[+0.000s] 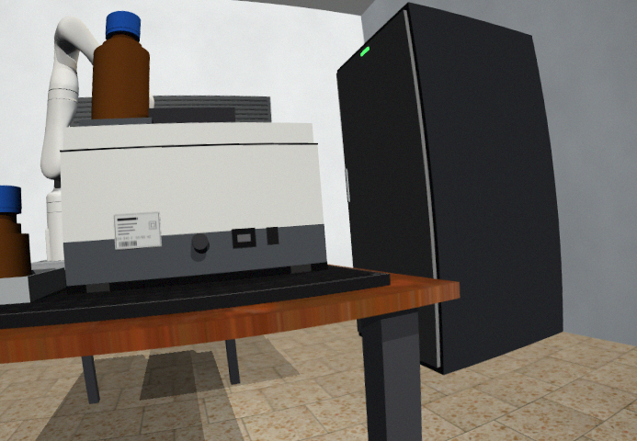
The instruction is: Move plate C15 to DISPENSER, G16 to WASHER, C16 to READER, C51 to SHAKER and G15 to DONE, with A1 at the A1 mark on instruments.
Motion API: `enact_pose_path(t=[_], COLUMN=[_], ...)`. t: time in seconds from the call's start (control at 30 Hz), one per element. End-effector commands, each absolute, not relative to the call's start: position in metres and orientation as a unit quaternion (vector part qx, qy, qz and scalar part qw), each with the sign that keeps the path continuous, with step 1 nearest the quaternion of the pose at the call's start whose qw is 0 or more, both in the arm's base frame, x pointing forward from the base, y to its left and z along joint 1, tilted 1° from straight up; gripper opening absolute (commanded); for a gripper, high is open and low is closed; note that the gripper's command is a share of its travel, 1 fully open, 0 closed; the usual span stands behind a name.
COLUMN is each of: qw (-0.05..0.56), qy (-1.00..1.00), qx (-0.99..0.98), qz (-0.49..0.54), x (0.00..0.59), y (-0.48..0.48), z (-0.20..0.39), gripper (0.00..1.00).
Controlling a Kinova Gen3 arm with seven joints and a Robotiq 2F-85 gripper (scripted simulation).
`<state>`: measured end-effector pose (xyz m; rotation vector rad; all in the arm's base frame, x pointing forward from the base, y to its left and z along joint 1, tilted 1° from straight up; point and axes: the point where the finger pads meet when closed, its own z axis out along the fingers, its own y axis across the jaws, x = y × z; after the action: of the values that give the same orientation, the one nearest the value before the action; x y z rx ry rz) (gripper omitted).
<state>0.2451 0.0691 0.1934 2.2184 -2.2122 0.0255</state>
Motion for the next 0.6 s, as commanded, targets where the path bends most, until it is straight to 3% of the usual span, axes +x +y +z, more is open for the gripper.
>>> enact_pose_path(t=[0.0, 0.57], qw=[0.003, 0.003], qy=[-0.706, -0.706], qx=[0.708, 0.708], qz=[0.008, 0.008], x=[0.248, 0.264], y=[0.063, 0.018], z=[0.194, 0.195], gripper=[0.94, 0.94])
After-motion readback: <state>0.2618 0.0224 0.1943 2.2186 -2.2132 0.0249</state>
